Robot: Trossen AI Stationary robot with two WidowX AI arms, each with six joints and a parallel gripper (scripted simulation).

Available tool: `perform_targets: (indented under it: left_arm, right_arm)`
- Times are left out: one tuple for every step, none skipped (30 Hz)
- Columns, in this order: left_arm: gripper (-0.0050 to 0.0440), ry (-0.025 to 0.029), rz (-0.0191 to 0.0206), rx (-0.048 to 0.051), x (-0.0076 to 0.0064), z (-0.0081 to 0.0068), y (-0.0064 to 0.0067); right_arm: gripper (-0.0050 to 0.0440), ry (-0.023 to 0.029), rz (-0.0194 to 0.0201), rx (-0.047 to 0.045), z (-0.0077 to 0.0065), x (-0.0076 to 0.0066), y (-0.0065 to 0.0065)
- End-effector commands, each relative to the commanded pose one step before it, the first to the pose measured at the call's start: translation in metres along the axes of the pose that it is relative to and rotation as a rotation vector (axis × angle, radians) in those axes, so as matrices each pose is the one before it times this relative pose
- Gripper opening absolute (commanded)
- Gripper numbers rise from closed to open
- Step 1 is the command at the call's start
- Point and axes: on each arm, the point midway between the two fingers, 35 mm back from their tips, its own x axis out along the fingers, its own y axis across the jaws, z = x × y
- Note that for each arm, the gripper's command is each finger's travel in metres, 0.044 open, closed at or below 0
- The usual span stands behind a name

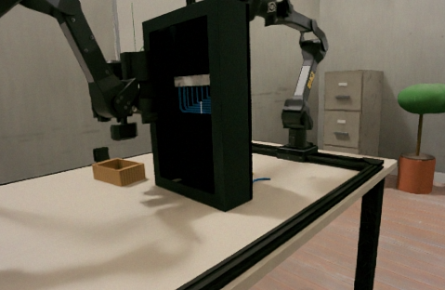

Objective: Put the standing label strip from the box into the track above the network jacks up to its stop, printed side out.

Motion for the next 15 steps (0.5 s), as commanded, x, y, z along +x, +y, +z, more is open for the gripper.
perform_targets:
  left_arm:
    - [0.016,-0.02515,-0.02402,-0.03462,0.01261,0.00231,-0.0188]
    - [0.016,-0.00022,-0.00412,-0.01216,0.00353,-0.00278,-0.00391]
    - [0.016,-0.00014,-0.00408,-0.01226,0.00345,-0.00293,-0.00398]
    - [0.016,-0.00006,-0.00405,-0.01235,0.00337,-0.00308,-0.00404]
    - [0.016,0.0,0.0,0.0,0.0,0.0,0.0]
    - [0.016,0.0,0.0,0.0,0.0,0.0,0.0]
    - [0.016,0.00002,-0.00402,-0.01245,0.00328,-0.00323,-0.0041]
    - [0.016,0.0001,-0.00398,-0.01254,0.00318,-0.00338,-0.00415]
    - [0.016,0.00018,-0.00394,-0.01263,0.00308,-0.00353,-0.0042]
    - [0.016,0.00027,-0.00389,-0.01272,0.00298,-0.00368,-0.00424]
    - [0.016,0.00035,-0.00384,-0.01281,0.00287,-0.00383,-0.00428]
    - [0.016,0.00041,-0.00358,-0.01313,0.00279,-0.00399,-0.00423]
    - [0.016,0.00042,-0.00313,-0.01365,0.00274,-0.00414,-0.0041]
    - [0.016,0.00051,-0.00308,-0.01372,0.00262,-0.0043,-0.00412]
    - [0.016,0.00059,-0.00302,-0.01379,0.00249,-0.00445,-0.00414]
  right_arm:
    - [-0.005,-0.00449,-0.00084,-0.02902,-0.00212,0.00105,-0.00975]
    - [-0.005,0.0,0.0,0.0,0.0,0.0,0.0]
    - [-0.005,0.0,0.0,0.0,0.0,0.0,0.0]
    - [-0.005,0.0,0.0,0.0,0.0,0.0,0.0]
    - [-0.005,0.0,0.0,0.0,0.0,0.0,0.0]
    - [-0.005,0.0,0.0,0.0,0.0,0.0,0.0]
    - [-0.005,0.0,0.0,0.0,0.0,0.0,0.0]
    - [-0.005,0.0,0.0,0.0,0.0,0.0,0.0]
    - [-0.005,0.0,0.0,0.0,0.0,0.0,0.0]
    - [-0.005,0.0,0.0,0.0,0.0,0.0,0.0]
    - [-0.005,0.0,0.0,0.0,0.0,0.0,0.0]
    - [-0.005,0.0,0.0,0.0,0.0,0.0,0.0]
    - [-0.005,0.0,0.0,0.0,0.0,0.0,0.0]
    - [-0.005,0.0,0.0,0.0,0.0,0.0,0.0]
    - [-0.005,0.0,0.0,0.0,0.0,0.0,0.0]
